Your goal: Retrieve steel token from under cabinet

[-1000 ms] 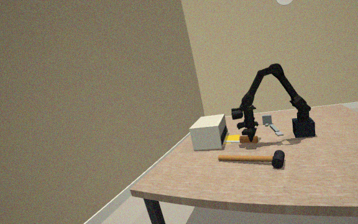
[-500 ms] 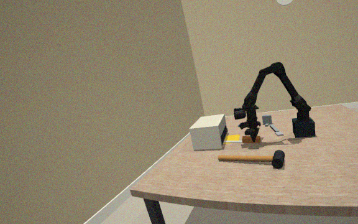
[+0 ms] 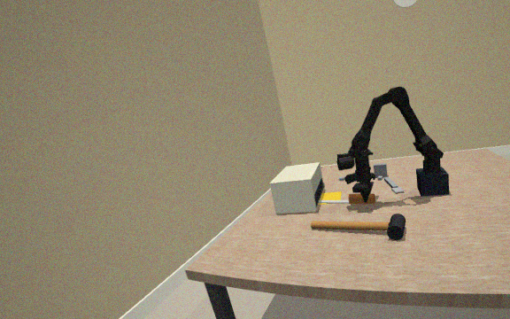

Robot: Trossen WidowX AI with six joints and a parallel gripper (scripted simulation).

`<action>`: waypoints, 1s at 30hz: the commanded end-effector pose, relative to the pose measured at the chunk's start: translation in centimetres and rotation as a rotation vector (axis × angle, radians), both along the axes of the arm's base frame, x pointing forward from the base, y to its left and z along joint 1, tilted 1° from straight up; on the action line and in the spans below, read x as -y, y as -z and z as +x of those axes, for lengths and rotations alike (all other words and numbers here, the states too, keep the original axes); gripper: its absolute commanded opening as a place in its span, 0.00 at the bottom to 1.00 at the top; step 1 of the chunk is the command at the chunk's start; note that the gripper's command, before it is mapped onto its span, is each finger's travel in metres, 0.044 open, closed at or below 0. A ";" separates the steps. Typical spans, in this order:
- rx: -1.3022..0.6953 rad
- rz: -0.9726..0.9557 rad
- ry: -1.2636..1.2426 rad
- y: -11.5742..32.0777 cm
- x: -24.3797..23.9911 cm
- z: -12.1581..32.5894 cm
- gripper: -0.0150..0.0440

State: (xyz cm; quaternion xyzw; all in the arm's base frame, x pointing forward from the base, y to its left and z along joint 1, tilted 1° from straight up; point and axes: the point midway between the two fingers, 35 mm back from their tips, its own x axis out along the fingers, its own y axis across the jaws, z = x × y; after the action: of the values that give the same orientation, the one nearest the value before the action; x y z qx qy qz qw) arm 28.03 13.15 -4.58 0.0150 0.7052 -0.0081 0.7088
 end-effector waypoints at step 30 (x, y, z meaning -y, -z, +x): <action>-0.008 -0.001 0.001 0.1 -0.4 -4.5 0.25</action>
State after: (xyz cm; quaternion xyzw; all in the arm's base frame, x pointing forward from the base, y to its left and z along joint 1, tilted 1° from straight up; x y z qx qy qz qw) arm 24.22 13.51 -4.62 0.0152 0.7059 -0.0079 0.7081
